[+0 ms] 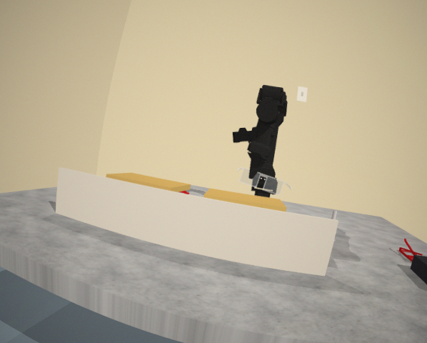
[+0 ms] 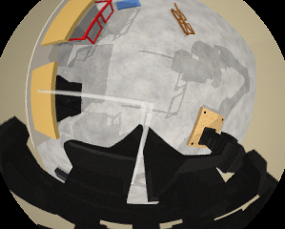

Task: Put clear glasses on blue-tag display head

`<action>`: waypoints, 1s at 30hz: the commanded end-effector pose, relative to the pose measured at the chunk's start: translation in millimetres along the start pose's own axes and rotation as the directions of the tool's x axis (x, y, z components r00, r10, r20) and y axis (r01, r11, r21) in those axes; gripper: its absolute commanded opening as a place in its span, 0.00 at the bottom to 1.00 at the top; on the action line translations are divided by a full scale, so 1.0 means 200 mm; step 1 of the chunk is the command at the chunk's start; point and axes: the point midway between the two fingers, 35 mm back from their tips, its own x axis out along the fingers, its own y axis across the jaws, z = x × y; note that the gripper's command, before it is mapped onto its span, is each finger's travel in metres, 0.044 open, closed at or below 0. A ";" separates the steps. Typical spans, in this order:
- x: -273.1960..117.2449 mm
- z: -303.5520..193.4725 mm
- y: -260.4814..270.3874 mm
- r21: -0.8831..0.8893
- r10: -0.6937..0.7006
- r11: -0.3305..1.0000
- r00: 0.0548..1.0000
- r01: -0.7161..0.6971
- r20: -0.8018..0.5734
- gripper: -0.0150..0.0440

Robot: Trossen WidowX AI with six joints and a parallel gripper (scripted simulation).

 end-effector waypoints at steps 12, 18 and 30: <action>0.08 0.22 -0.01 -0.042 -0.012 0.999 0.992 0.007 -0.124 0.25; 0.10 0.25 -0.02 -0.047 -0.007 0.999 0.989 0.000 -0.151 0.25; 0.14 0.25 -0.02 -0.049 -0.017 0.999 0.985 0.009 -0.170 0.25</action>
